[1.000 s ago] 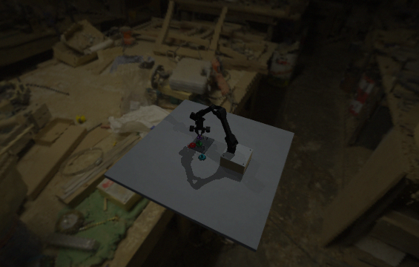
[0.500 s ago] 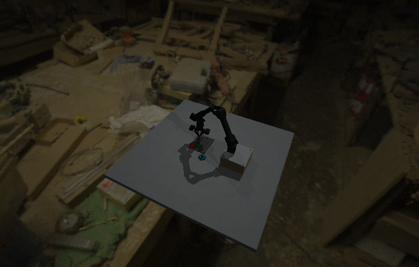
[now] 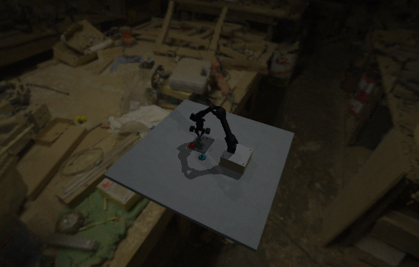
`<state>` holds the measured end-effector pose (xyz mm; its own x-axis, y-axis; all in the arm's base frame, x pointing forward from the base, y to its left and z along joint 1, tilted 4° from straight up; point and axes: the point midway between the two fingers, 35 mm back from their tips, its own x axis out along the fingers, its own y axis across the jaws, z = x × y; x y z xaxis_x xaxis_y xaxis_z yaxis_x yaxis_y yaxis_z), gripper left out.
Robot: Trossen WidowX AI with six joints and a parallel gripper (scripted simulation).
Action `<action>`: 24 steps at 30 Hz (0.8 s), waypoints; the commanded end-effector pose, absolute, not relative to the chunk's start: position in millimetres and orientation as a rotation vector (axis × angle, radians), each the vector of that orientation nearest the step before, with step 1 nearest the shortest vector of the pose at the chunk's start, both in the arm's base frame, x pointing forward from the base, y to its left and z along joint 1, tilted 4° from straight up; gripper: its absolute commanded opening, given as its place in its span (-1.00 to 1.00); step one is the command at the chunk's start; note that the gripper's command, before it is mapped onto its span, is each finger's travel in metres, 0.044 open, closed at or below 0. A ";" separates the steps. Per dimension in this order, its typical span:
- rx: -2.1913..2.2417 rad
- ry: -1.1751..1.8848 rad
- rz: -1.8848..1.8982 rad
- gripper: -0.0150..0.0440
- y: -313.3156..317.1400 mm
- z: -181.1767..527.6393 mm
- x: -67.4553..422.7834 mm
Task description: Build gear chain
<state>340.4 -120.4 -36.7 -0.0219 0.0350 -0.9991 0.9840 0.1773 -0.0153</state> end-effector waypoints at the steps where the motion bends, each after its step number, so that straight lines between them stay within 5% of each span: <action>1: 1.026 1.366 -1.007 -0.49 -120.3 -35.2 339.2; 24: 1.113 1.319 -1.098 -0.49 -119.9 -47.1 338.8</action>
